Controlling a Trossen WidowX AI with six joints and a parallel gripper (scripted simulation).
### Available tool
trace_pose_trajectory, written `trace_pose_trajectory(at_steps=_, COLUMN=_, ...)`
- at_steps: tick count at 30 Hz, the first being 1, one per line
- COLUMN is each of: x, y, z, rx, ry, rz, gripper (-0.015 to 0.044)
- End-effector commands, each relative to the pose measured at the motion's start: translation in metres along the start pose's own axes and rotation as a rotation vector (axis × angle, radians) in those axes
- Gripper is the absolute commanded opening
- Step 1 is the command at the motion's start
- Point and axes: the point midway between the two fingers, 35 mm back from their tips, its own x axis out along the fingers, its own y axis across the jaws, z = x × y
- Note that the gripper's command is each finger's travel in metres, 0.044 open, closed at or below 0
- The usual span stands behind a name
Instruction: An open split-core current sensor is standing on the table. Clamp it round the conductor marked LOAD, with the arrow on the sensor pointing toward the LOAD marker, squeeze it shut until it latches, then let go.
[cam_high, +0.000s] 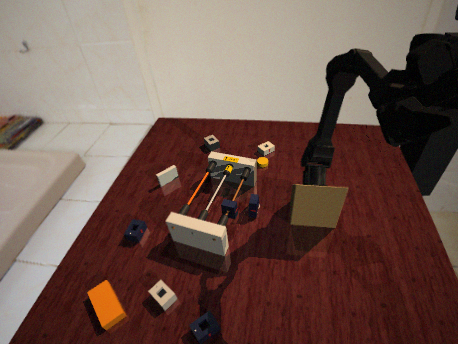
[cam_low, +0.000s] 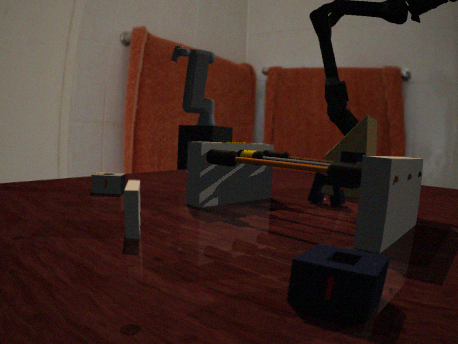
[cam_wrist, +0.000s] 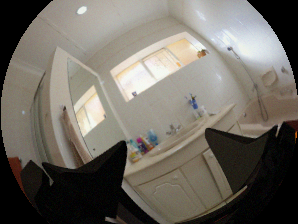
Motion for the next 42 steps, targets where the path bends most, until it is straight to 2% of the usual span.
trace_pose_trajectory(at_steps=1, x=0.000, y=-0.002, z=0.002, rx=0.000, ry=-0.003, rz=-0.003, gripper=0.0426)
trace_pose_trajectory(at_steps=2, x=-0.001, y=-0.008, z=0.009, rx=0.001, ry=-0.010, rz=-0.012, gripper=0.0440)
trace_pose_trajectory(at_steps=10, x=-0.032, y=-0.105, z=0.102, rx=0.001, ry=-0.126, rz=-0.157, gripper=0.0440)
trace_pose_trajectory(at_steps=20, x=-0.124, y=-0.228, z=0.197, rx=-0.017, ry=-0.278, rz=-0.379, gripper=0.0440)
trace_pose_trajectory(at_steps=31, x=-0.279, y=-0.333, z=0.252, rx=-0.067, ry=-0.437, rz=-0.676, gripper=0.0440)
trace_pose_trajectory(at_steps=42, x=-0.460, y=-0.375, z=0.243, rx=-0.144, ry=-0.561, rz=-1.045, gripper=0.0440)
